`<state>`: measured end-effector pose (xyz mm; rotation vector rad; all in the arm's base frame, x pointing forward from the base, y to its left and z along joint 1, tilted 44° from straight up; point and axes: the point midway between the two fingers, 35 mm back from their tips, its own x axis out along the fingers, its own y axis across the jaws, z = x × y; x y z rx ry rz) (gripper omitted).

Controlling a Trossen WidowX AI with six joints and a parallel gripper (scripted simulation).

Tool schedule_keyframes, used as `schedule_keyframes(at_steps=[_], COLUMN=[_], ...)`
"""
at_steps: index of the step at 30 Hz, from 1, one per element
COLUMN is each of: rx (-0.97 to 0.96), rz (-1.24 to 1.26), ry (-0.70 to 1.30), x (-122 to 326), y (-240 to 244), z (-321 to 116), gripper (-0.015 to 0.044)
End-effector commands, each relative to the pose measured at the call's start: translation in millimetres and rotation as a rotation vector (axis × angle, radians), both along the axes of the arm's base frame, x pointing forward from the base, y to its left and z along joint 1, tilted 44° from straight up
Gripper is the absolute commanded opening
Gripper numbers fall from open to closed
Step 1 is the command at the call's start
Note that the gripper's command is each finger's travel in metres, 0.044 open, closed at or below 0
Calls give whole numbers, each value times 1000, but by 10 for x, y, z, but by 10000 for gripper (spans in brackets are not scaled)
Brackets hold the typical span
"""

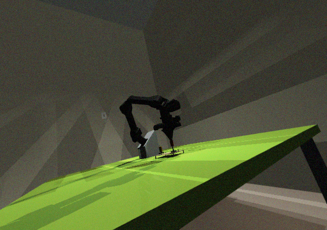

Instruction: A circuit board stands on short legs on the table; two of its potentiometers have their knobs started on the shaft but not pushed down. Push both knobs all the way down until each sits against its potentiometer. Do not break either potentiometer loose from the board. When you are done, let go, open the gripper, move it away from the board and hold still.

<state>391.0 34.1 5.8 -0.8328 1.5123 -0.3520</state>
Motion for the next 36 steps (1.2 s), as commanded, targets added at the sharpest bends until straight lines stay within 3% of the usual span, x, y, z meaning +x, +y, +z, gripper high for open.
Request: schedule_keyframes(at_steps=[1, 36], rx=[-7, -8], rz=[-3, -3], ry=[7, 7], x=[-6, 6], y=[-44, -165], z=[-34, -160], gripper=[0, 0])
